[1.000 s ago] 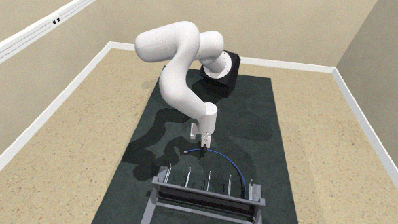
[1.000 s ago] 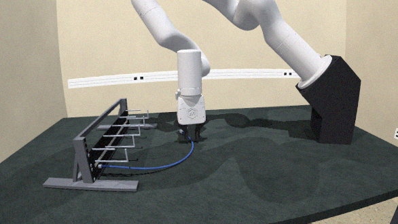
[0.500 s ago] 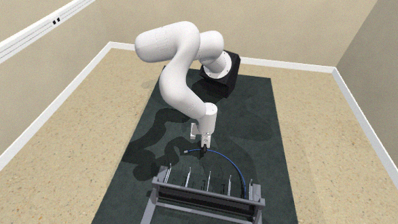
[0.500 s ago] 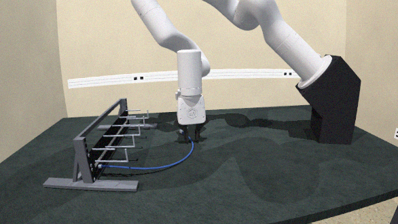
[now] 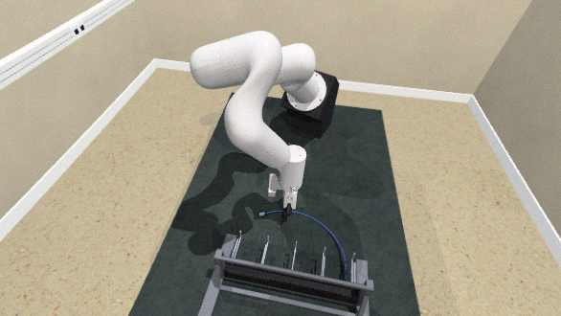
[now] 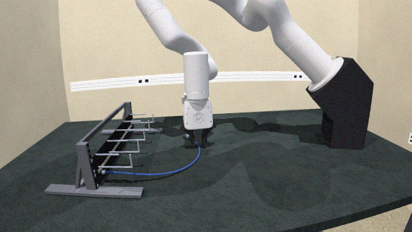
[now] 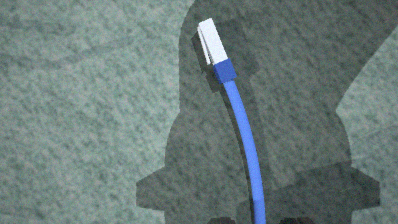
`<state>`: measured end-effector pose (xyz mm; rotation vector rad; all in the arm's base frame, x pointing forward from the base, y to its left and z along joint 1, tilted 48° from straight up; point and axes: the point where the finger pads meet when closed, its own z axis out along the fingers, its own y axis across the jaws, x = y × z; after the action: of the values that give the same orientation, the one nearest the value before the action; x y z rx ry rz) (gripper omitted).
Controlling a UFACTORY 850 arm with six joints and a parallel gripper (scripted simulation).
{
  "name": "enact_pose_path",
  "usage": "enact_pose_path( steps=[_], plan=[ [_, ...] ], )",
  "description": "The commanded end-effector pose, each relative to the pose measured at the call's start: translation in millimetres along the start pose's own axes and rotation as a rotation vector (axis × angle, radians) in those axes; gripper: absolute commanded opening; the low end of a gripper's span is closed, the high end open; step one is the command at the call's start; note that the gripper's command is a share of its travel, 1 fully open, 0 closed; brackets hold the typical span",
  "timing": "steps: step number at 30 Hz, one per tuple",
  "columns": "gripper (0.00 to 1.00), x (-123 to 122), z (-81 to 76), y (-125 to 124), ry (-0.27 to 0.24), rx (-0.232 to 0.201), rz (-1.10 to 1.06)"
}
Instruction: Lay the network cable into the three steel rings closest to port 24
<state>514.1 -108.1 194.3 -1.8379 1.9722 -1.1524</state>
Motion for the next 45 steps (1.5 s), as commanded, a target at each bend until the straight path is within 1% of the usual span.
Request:
enact_pose_path(
  steps=[1,26,45],
  plan=[
    [0.35,0.0,0.8,-0.2,0.0,0.001,0.0],
    [0.35,0.0,6.9,-0.2,0.0,0.001,0.0],
    [0.35,0.0,7.9,-0.2,0.0,0.001,0.0]
  ],
)
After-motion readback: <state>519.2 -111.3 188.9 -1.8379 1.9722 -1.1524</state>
